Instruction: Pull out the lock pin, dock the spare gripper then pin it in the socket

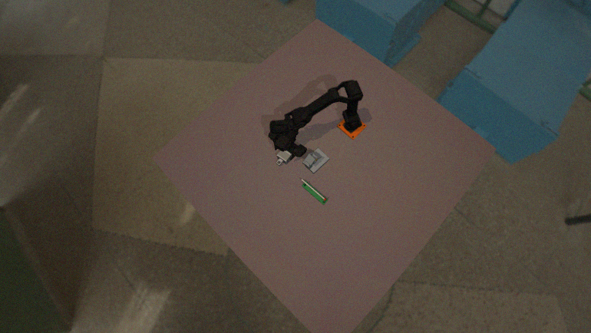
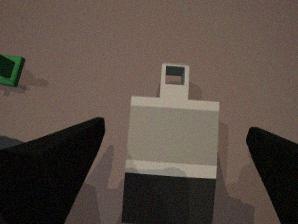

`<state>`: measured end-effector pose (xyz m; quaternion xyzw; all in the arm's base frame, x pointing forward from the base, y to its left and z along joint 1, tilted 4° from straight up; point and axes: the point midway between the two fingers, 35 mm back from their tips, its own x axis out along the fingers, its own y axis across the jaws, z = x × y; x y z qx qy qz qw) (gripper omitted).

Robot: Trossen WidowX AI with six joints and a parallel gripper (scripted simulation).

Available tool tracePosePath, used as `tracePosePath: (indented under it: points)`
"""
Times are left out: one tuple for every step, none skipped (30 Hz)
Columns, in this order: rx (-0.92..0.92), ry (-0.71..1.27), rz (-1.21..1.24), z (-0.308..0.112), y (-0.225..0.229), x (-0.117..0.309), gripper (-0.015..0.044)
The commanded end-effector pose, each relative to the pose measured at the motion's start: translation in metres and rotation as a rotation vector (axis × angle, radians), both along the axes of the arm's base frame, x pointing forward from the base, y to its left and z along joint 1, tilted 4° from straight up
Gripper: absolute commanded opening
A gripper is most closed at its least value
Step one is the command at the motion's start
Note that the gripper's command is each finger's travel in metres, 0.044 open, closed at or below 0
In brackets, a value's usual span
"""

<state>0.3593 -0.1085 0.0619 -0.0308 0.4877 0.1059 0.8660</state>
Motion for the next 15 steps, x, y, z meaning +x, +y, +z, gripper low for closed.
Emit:
tracePosePath:
  points:
    - [0.006, 0.014, -0.005, -0.010, 0.001, -0.002, 0.0440]
    - [0.006, 0.014, -0.005, -0.012, 0.001, -0.002, 0.0440]
    - [0.006, 0.014, -0.005, -0.013, 0.001, -0.002, 0.0440]
    - [0.006, 0.014, -0.005, -0.015, 0.001, -0.002, 0.0440]
    - [0.006, 0.014, -0.005, -0.016, 0.001, -0.002, 0.0440]
    - [0.006, 0.014, -0.005, -0.018, 0.001, -0.002, 0.0440]
    - [0.006, 0.014, -0.005, -0.020, 0.001, -0.002, 0.0440]
    - [0.006, 0.014, -0.005, -0.021, 0.001, -0.002, 0.0440]
    - [0.006, 0.014, -0.005, -0.023, 0.002, -0.002, 0.0440]
    - [0.006, 0.014, -0.005, -0.025, 0.002, -0.002, 0.0440]
    - [0.006, 0.014, -0.005, -0.026, 0.002, -0.002, 0.0440]
    - [0.006, 0.014, -0.005, -0.028, 0.002, -0.002, 0.0440]
    - [0.006, 0.014, -0.005, -0.029, 0.002, -0.002, 0.0440]
    - [0.006, 0.014, -0.005, -0.031, 0.002, -0.003, 0.0440]
    - [0.006, 0.014, -0.005, -0.032, 0.002, -0.003, 0.0440]
